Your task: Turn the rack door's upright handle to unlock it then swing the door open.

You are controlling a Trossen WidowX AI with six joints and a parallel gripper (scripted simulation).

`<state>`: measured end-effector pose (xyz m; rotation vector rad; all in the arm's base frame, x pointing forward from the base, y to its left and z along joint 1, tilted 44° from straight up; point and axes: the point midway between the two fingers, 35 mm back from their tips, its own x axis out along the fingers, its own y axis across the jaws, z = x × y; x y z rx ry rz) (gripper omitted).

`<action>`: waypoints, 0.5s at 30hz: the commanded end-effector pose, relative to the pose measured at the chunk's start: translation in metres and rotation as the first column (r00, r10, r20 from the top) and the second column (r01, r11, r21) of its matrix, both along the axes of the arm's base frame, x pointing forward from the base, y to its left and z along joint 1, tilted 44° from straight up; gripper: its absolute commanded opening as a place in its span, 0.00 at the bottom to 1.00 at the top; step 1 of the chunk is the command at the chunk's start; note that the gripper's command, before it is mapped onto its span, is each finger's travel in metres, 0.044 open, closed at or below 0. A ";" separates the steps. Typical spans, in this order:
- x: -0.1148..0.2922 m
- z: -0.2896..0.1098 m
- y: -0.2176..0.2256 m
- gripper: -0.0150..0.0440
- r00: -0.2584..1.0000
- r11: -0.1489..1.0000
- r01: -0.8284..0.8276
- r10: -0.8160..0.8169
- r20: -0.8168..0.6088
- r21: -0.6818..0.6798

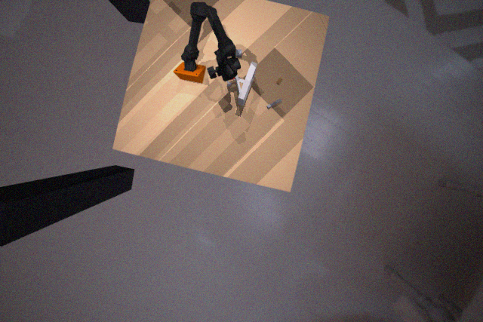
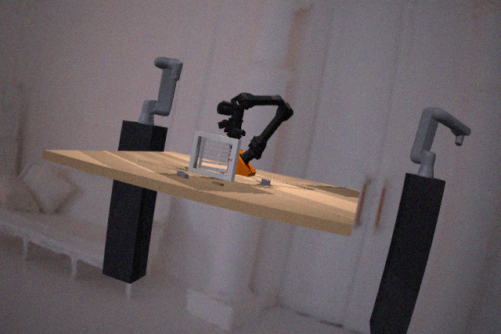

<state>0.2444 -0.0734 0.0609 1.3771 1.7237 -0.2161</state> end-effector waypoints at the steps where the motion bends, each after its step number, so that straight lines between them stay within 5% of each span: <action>1: -0.005 -0.005 -0.004 0.27 0.996 0.998 -0.062 0.063 0.067 -0.007; 15: -0.024 -0.022 -0.022 0.27 0.958 0.979 -0.202 0.204 0.200 -0.031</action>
